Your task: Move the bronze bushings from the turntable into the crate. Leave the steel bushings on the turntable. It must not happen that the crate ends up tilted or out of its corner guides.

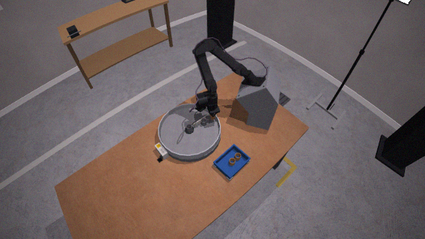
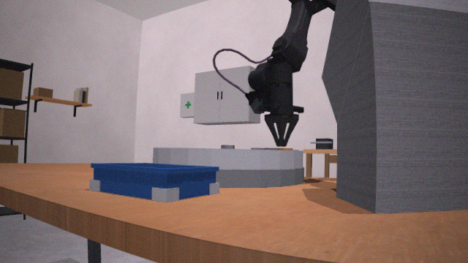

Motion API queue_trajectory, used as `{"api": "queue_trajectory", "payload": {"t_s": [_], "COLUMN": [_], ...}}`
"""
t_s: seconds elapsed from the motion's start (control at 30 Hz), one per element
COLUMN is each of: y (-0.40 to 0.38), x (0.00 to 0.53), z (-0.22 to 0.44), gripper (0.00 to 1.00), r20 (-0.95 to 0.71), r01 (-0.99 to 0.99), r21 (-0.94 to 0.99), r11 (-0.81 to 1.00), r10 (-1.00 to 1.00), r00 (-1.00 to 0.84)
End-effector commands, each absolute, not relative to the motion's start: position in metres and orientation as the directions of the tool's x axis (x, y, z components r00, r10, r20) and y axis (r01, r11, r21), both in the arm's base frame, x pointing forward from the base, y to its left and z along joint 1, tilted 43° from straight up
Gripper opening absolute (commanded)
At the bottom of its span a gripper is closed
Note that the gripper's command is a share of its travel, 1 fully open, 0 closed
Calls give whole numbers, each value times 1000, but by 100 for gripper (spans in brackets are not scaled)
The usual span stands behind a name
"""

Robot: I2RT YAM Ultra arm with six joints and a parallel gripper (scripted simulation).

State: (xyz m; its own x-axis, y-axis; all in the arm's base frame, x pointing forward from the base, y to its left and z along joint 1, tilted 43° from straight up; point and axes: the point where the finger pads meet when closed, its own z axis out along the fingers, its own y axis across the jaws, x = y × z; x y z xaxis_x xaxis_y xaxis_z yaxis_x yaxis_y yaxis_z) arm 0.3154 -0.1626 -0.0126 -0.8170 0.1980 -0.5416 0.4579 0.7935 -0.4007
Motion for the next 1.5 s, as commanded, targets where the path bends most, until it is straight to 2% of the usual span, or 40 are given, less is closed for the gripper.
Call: {"api": "queue_trajectory", "payload": {"t_s": [0.0,1.47], "y": [-160,-172], "x": [324,333], "z": [-5,-19], "gripper": [15,15], "r20": [-568,-566], "r01": [453,454], "r21": [-391,-393], "r11": [801,800], "r10": [177,179], "r00": [-804,-805]}}
